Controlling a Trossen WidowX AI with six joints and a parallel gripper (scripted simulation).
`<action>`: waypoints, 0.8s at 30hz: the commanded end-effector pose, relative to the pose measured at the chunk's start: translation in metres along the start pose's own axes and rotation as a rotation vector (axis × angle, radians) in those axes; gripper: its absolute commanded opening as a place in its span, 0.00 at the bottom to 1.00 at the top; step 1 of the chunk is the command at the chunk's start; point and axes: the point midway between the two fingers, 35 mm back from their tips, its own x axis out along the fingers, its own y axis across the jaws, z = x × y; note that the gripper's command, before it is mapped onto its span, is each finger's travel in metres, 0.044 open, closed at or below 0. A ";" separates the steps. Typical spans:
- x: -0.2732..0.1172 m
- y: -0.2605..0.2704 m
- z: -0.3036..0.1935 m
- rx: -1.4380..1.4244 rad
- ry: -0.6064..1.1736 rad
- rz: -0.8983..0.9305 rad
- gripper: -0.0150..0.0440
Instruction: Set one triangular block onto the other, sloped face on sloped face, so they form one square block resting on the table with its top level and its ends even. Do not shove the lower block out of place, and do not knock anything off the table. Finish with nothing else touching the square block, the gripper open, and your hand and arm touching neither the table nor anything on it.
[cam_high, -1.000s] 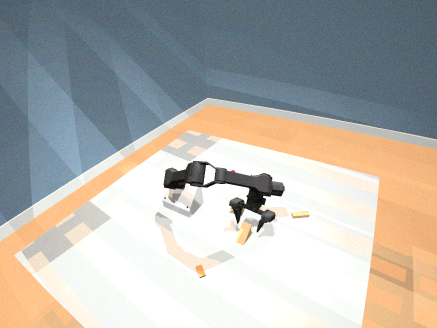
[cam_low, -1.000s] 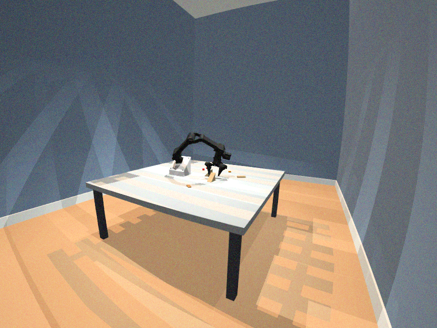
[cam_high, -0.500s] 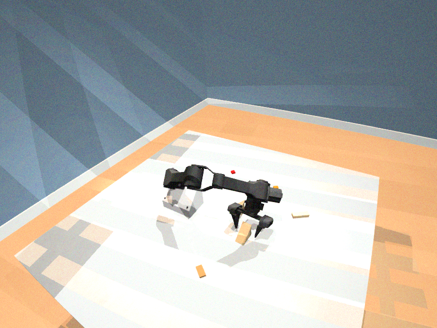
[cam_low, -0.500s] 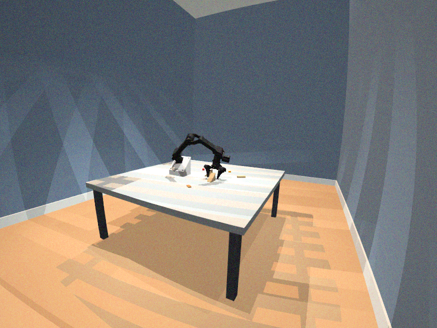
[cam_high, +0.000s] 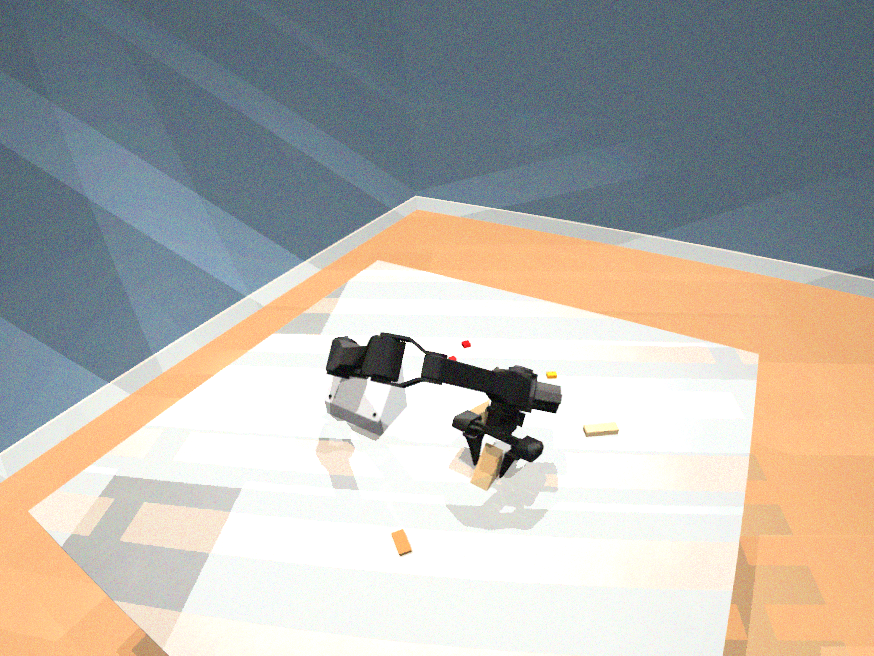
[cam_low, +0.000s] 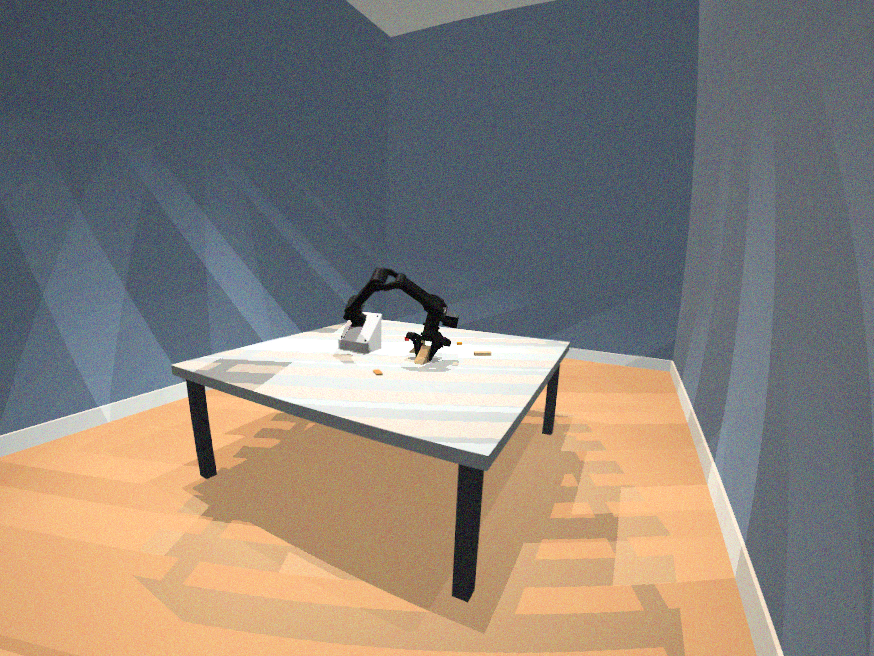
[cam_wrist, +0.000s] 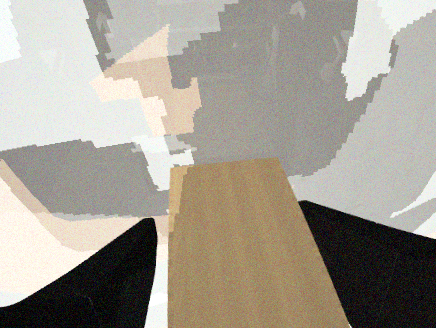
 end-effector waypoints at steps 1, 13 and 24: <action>0.001 0.000 -0.001 -0.003 0.005 -0.001 0.60; 0.000 0.000 -0.001 -0.002 0.004 -0.001 0.30; -0.005 0.001 -0.011 -0.005 -0.153 0.003 0.25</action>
